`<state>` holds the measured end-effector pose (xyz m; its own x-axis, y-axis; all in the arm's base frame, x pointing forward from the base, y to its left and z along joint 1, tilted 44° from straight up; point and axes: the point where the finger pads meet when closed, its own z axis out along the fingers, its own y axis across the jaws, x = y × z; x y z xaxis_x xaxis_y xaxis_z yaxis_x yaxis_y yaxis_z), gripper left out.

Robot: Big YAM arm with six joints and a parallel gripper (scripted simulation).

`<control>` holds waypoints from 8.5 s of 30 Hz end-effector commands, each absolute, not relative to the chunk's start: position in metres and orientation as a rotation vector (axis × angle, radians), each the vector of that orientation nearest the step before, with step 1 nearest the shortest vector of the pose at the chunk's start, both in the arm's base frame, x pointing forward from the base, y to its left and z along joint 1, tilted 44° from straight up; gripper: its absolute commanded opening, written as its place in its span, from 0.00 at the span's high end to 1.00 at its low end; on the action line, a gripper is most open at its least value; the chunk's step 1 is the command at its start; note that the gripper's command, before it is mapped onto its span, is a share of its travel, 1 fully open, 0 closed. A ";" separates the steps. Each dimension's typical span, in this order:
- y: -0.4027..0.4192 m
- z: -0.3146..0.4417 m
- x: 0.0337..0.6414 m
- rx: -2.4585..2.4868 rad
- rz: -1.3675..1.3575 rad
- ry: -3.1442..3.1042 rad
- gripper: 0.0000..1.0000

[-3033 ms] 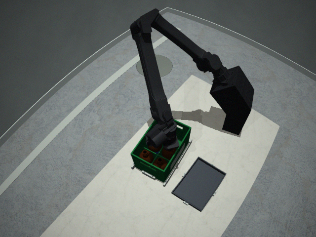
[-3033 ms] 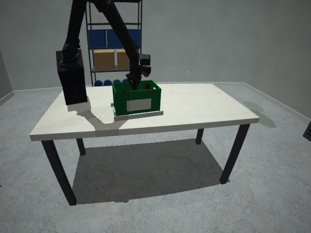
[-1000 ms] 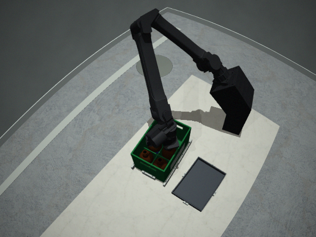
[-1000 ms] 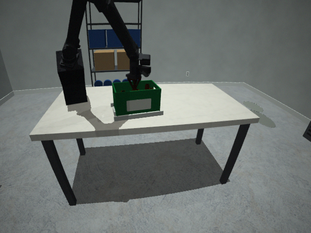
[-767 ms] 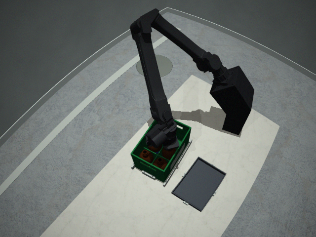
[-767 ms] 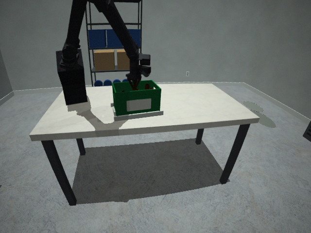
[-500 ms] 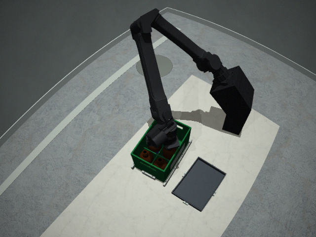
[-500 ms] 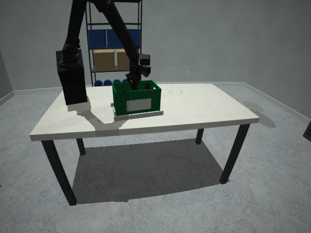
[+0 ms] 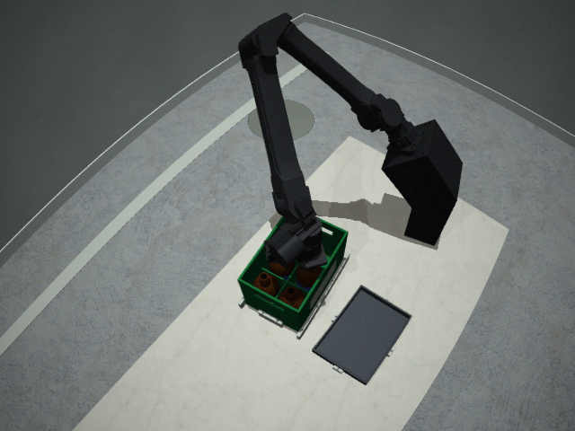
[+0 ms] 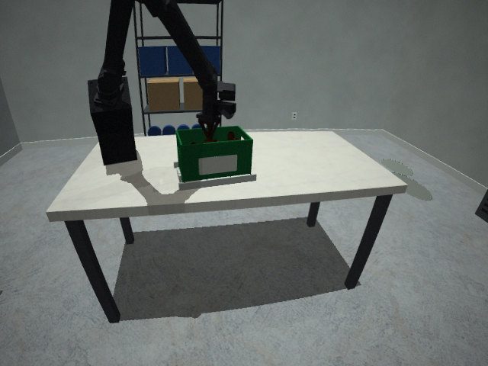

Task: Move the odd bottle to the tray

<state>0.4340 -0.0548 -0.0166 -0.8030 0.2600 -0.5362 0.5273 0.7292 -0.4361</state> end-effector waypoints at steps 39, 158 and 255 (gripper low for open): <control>-0.025 0.012 0.429 0.584 -0.788 2.462 1.00; 0.005 0.049 0.432 0.594 -0.764 2.442 1.00; 0.011 0.056 0.431 0.595 -0.761 2.440 1.00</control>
<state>0.4124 -0.0093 0.0319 -0.8047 0.2618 -0.5328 0.5275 0.7269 -0.4396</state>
